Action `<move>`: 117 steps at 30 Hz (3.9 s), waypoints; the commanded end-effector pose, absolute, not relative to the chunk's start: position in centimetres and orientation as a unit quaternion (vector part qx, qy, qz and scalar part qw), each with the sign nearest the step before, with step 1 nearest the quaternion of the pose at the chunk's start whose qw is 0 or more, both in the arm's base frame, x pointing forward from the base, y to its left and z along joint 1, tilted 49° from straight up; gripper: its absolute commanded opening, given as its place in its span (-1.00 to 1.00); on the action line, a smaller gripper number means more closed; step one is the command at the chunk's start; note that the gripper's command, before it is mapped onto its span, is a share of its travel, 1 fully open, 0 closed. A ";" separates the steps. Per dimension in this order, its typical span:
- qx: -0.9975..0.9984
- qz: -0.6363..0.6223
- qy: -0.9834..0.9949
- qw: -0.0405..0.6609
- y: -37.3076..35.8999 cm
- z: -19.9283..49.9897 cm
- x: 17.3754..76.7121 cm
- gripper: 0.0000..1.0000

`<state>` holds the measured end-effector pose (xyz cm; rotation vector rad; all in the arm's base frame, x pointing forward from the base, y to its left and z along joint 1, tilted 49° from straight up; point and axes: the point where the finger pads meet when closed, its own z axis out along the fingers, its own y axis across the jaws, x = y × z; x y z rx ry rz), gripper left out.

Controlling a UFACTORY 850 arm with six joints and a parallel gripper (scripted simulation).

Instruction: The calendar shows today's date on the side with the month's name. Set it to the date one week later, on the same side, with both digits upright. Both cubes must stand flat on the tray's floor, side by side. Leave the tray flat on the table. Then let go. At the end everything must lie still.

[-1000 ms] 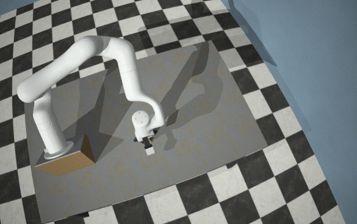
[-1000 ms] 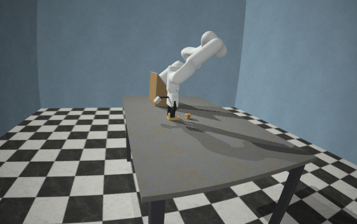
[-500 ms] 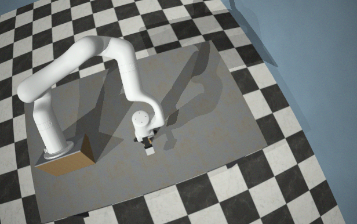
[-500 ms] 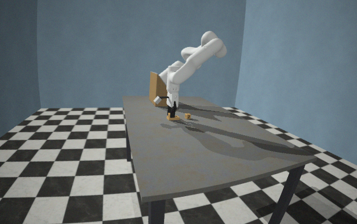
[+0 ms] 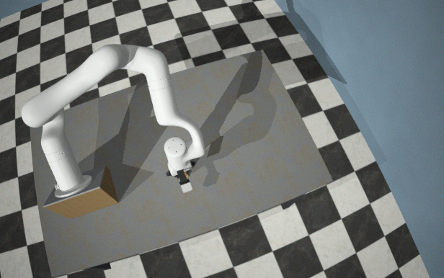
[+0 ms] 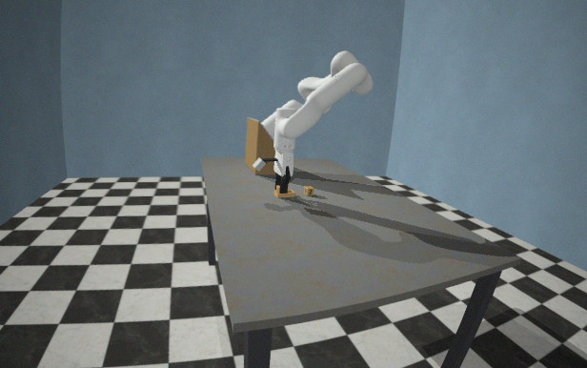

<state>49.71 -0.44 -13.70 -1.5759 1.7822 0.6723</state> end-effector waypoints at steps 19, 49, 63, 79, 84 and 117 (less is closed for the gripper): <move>-0.602 0.256 0.681 0.329 -0.5 -13.7 49.8 -0.43; -0.602 0.256 0.681 0.329 -2.6 -11.8 49.4 -0.43; -0.602 0.256 0.681 0.329 -7.9 -7.2 48.4 -0.43; -0.570 0.271 0.708 0.317 -8.3 -7.6 48.4 -0.43; -0.521 0.292 0.745 0.298 -8.8 -8.2 48.4 -0.43; -0.104 0.398 0.903 0.123 -12.1 -13.1 48.0 -0.43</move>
